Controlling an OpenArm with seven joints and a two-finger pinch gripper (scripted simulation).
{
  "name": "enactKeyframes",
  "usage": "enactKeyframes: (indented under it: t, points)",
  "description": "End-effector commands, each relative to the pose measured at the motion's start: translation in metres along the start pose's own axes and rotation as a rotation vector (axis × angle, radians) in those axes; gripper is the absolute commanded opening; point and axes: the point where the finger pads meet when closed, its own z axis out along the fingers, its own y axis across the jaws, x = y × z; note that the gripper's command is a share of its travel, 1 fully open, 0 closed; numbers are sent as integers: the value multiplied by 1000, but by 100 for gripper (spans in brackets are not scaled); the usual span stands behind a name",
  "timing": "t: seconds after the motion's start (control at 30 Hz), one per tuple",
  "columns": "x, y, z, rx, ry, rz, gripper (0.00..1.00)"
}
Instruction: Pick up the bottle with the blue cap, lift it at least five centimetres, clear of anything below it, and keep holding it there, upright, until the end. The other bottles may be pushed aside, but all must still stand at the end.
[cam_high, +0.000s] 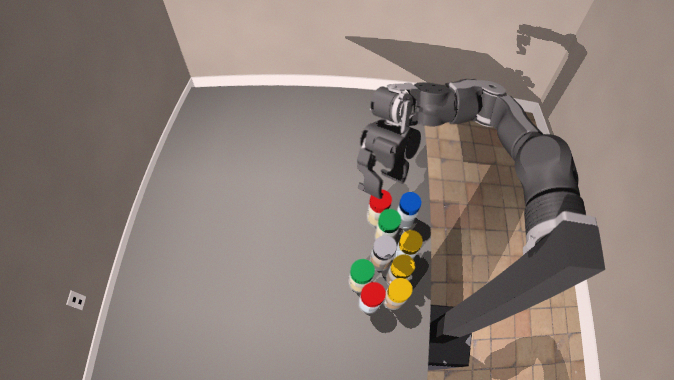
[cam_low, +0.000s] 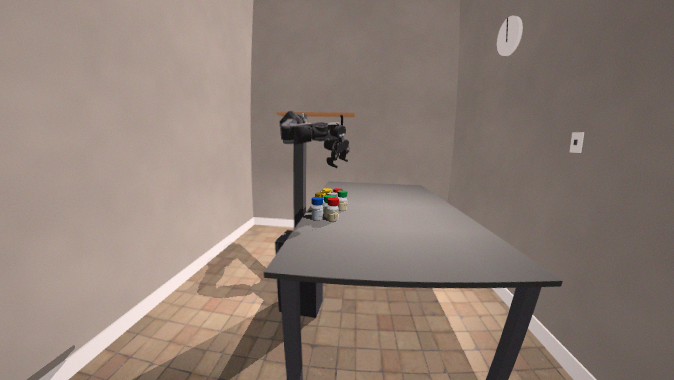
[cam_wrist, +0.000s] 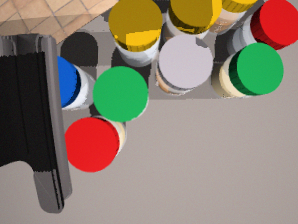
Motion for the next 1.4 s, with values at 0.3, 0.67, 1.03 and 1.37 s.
enactKeyframes:
  t: [0.3, 0.67, 1.03, 1.37]
  points:
    - [0, 1, -1, -3, -3, 0, 45]
    - [0, 1, -1, -2, -3, -1, 45]
    - [3, 3, 1, -20, 8, 9, 45]
    - [29, 25, 21, -182, 107, 99, 45]
